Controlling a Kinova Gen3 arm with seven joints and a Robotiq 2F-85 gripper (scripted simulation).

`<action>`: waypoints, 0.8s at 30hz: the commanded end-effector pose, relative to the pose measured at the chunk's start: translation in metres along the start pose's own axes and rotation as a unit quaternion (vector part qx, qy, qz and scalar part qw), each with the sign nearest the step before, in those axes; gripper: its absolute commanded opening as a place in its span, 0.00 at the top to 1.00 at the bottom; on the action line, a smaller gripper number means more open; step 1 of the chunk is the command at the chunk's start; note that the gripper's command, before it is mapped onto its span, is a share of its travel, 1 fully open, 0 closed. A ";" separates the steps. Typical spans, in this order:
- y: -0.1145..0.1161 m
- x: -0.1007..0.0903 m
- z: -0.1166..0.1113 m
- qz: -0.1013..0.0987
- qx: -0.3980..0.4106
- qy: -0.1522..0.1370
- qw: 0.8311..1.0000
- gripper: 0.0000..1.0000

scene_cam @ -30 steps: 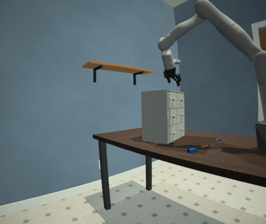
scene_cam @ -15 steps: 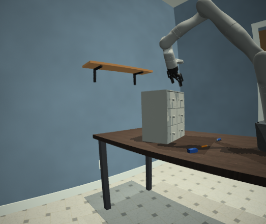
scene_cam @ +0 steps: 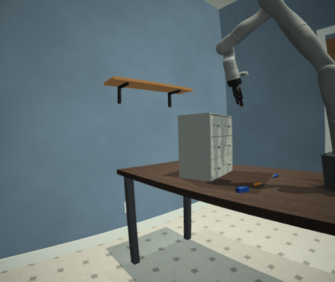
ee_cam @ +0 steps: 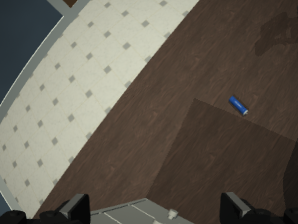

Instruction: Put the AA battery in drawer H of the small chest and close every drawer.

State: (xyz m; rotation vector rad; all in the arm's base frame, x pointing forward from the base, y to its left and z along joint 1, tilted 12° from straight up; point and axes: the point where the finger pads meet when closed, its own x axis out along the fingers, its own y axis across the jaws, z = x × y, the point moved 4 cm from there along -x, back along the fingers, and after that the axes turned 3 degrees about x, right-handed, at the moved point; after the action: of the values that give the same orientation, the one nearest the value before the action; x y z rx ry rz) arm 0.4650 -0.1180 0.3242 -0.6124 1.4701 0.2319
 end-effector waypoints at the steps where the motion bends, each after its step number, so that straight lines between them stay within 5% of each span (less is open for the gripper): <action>1: -0.010 -0.008 -0.043 0.021 0.067 -0.011 0.997 0.00; 4: -0.004 -0.006 -0.073 0.060 0.131 -0.020 0.989 0.00; 6: -0.004 -0.006 -0.073 0.060 0.131 -0.020 0.989 0.00; 9: 0.003 -0.004 -0.100 0.095 0.188 -0.029 0.977 0.00; 13: 0.006 -0.003 -0.115 0.115 0.222 -0.035 0.967 0.00; 17: 0.010 -0.002 -0.129 0.133 0.252 -0.039 0.958 0.00; 24: 0.010 -0.002 -0.129 0.133 0.252 -0.039 0.958 0.00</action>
State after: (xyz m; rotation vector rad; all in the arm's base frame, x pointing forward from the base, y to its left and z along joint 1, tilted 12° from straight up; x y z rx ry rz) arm 0.3494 -0.1756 0.3246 0.0078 1.4604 0.0830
